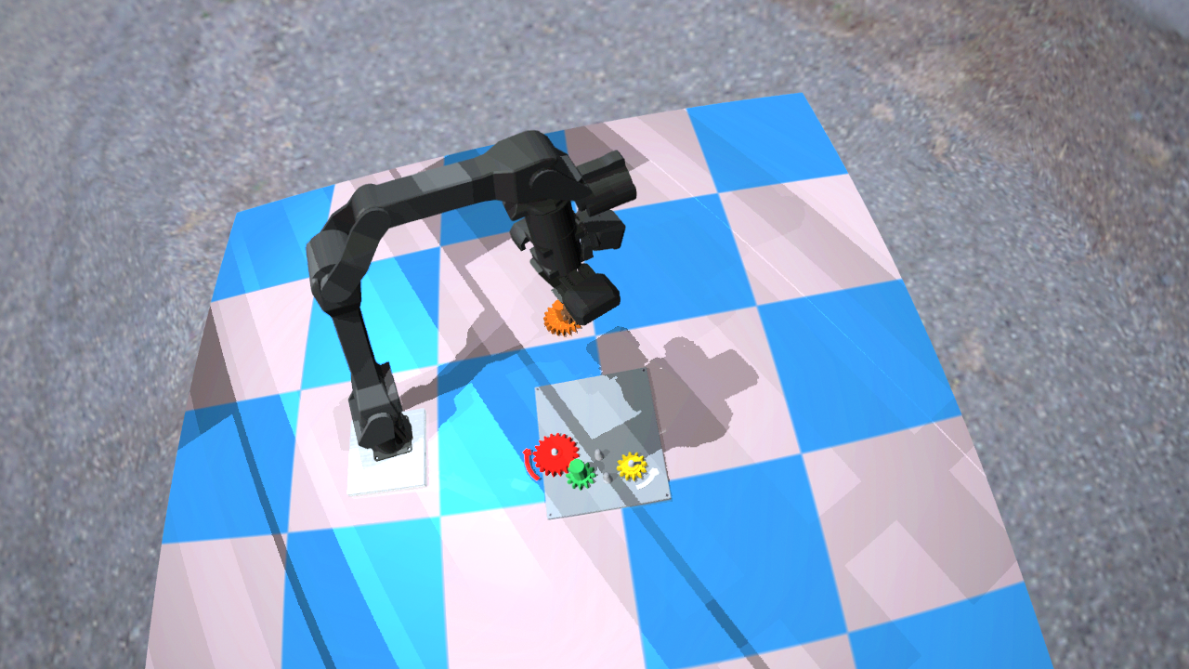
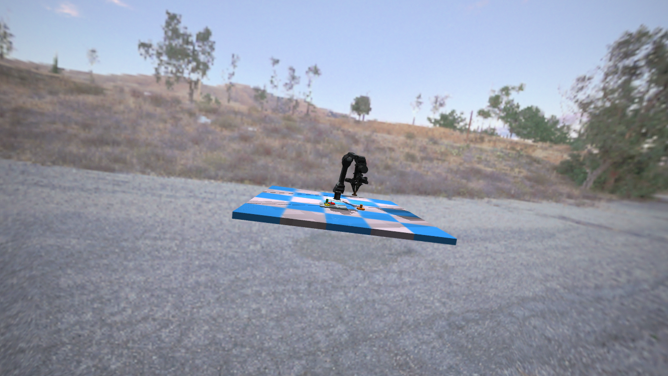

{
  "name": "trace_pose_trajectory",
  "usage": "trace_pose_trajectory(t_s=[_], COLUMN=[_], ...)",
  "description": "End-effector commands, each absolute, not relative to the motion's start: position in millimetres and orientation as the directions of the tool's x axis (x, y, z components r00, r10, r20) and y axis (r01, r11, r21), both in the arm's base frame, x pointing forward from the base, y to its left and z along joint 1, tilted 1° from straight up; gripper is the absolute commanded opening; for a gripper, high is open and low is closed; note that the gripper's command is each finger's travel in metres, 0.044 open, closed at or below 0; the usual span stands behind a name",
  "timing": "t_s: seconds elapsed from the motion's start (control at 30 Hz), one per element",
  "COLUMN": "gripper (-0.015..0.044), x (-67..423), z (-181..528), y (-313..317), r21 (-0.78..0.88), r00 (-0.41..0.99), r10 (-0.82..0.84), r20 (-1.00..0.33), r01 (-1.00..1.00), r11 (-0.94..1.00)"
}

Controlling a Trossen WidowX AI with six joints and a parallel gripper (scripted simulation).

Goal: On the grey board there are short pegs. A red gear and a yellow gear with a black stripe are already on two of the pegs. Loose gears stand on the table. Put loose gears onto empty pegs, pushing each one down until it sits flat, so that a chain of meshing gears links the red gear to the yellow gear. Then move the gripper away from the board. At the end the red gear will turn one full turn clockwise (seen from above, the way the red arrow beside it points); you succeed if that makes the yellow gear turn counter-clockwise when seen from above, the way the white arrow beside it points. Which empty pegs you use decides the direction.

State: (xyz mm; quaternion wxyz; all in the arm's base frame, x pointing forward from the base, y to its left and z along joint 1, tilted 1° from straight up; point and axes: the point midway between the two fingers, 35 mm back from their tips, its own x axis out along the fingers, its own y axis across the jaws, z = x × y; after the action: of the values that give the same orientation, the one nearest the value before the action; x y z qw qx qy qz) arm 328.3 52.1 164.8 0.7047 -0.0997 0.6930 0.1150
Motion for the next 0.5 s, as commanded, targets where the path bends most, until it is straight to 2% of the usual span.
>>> trace_pose_trajectory(t_s=[0.0, 0.47], gripper=[0.0000, 0.0000], x=[327.4, 320.5], z=[175.7, 201.3], y=[51.5, 49.1], r21=[0.018, 0.017], r00=[0.021, 0.019], r10=[0.025, 0.025], r20=[-0.999, -1.000], r01=[-0.304, -0.305], r11=[0.952, 0.952])
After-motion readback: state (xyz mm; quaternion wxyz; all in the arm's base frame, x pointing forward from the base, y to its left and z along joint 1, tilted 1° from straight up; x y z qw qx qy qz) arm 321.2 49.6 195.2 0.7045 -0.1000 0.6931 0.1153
